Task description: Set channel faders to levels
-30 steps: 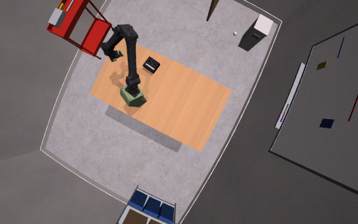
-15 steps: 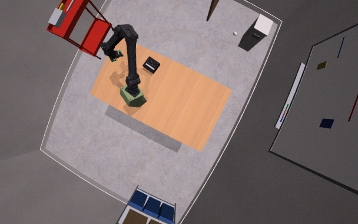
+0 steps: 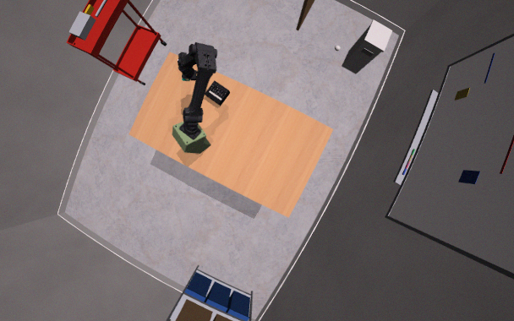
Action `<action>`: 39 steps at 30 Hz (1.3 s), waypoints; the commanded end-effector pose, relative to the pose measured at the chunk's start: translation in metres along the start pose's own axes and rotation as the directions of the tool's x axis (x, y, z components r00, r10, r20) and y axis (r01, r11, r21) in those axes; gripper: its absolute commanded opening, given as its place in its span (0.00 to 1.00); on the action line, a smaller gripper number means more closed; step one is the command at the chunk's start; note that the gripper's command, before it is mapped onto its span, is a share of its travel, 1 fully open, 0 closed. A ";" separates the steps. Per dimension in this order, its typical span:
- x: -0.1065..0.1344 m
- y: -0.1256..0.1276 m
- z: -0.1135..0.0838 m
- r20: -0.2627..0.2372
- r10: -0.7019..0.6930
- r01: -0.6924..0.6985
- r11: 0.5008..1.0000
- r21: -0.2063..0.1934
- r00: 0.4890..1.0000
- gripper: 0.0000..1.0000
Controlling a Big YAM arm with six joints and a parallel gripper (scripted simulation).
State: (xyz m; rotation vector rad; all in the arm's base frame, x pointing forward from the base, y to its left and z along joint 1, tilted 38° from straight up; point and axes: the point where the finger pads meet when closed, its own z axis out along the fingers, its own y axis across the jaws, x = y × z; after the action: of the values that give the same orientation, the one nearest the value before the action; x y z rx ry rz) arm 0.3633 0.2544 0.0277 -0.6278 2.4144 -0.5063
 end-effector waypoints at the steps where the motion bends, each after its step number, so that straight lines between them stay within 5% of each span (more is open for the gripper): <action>1: 0.002 -0.062 0.003 -0.007 0.179 -0.179 0.984 -0.012 0.984 1.00; 6: 0.017 -0.125 0.006 -0.020 0.348 -0.348 0.937 -0.017 0.937 1.00; 9: 0.023 -0.142 0.006 -0.022 0.392 -0.393 0.920 -0.017 0.920 1.00; 12: 0.027 -0.127 0.010 -0.041 0.361 -0.362 0.932 -0.027 0.932 1.00; 32: 0.025 -0.141 0.013 -0.052 0.292 -0.293 0.956 -0.018 0.955 1.00; 39: 0.013 -0.156 0.005 -0.008 0.019 -0.019 0.999 -0.042 1.000 1.00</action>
State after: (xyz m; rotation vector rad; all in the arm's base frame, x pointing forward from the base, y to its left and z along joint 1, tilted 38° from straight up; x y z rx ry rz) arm 0.3925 0.1200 0.0723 -0.4085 2.5045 -0.4115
